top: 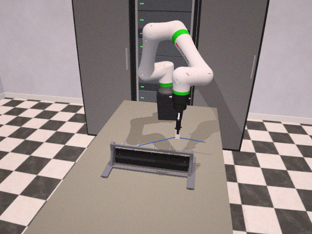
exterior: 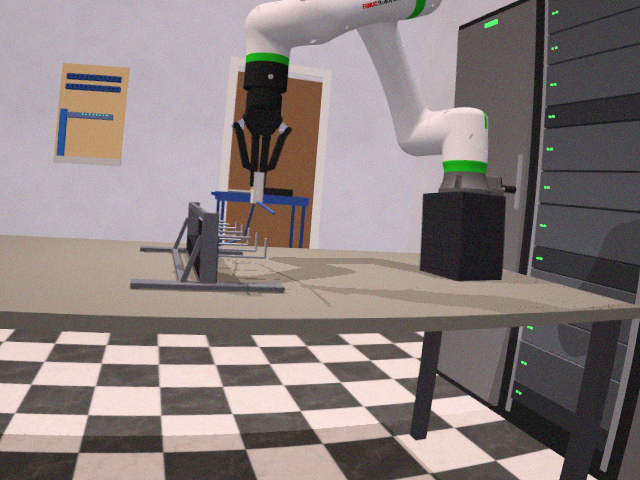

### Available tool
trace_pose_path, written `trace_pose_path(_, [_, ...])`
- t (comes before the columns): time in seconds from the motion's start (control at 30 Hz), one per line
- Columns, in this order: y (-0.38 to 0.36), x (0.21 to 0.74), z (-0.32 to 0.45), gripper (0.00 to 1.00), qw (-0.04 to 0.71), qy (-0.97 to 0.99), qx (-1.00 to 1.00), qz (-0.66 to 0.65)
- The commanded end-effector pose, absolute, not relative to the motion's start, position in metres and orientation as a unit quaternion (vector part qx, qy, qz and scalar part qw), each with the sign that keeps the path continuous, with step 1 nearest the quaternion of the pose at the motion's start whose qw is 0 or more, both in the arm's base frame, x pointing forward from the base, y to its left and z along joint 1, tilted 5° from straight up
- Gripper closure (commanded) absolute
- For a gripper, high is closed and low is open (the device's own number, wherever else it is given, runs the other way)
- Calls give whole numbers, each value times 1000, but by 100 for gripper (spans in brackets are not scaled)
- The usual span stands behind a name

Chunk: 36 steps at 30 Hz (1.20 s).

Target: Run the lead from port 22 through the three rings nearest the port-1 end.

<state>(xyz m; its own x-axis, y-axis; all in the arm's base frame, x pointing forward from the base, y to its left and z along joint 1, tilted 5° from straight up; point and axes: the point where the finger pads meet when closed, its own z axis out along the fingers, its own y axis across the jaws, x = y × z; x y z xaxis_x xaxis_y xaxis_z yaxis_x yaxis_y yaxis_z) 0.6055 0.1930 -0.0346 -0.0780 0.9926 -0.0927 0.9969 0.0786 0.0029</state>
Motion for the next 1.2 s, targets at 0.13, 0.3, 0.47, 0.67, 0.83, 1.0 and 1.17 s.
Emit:
trace_pose_path(0.13, [198, 607, -32, 100, 35, 734, 677, -24])
trace_pose_path(0.3, [198, 607, -32, 100, 35, 734, 677, -24])
trace_pose_path(0.47, [198, 607, -32, 100, 35, 734, 677, -24])
trace_pose_path(0.67, [198, 607, -33, 100, 35, 734, 677, -24])
trace_pose_path(0.83, [198, 607, -33, 100, 35, 734, 677, -24])
trace_pose_path(1.0, [198, 607, -35, 100, 35, 734, 677, -24])
trace_pose_path(1.17, [198, 608, -37, 100, 35, 734, 677, -24])
